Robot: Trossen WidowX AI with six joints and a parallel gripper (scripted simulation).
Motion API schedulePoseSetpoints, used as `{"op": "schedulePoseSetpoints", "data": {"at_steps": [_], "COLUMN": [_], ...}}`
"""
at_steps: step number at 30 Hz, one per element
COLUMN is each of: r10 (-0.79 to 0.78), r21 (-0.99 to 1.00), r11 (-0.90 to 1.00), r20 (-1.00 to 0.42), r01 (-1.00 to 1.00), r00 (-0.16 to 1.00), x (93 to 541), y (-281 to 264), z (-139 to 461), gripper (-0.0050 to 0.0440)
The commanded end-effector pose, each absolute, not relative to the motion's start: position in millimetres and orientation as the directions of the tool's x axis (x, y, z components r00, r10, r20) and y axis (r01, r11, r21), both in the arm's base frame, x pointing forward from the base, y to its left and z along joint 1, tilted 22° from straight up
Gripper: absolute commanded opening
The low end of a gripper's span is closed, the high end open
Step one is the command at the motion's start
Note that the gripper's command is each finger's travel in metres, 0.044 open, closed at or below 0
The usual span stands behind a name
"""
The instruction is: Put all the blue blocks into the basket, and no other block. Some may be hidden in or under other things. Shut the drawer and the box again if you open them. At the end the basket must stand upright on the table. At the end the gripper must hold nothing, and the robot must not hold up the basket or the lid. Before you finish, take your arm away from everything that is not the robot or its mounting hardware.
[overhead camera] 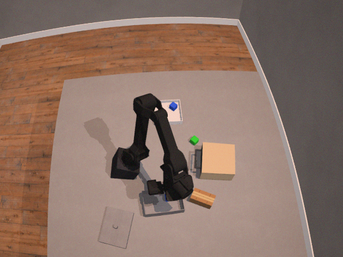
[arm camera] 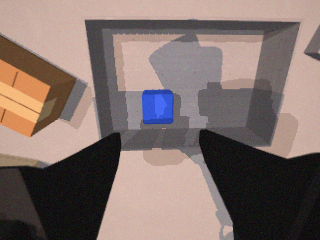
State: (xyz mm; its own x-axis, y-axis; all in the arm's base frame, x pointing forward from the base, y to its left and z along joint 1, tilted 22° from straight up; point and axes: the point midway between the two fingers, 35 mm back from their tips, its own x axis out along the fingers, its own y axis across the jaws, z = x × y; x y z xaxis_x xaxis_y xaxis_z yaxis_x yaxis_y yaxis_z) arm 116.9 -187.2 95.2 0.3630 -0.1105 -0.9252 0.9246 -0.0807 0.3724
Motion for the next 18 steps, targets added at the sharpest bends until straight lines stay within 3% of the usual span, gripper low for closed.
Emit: {"op": "schedulePoseSetpoints", "data": {"at_steps": [1,7,18], "r10": [-0.103,-0.103,-0.103], "r21": [0.363,0.363,0.363], "r11": [-0.085,-0.085,-0.085], "r20": [-0.929,-0.929,-0.929], "r01": [0.928,0.928,0.928], "r00": [0.354,0.354,0.354], "x": [123,137,140], "y": [-188,-192,-193], "z": [74,38,29], "gripper": [0.0265,0.0265,0.0265]}}
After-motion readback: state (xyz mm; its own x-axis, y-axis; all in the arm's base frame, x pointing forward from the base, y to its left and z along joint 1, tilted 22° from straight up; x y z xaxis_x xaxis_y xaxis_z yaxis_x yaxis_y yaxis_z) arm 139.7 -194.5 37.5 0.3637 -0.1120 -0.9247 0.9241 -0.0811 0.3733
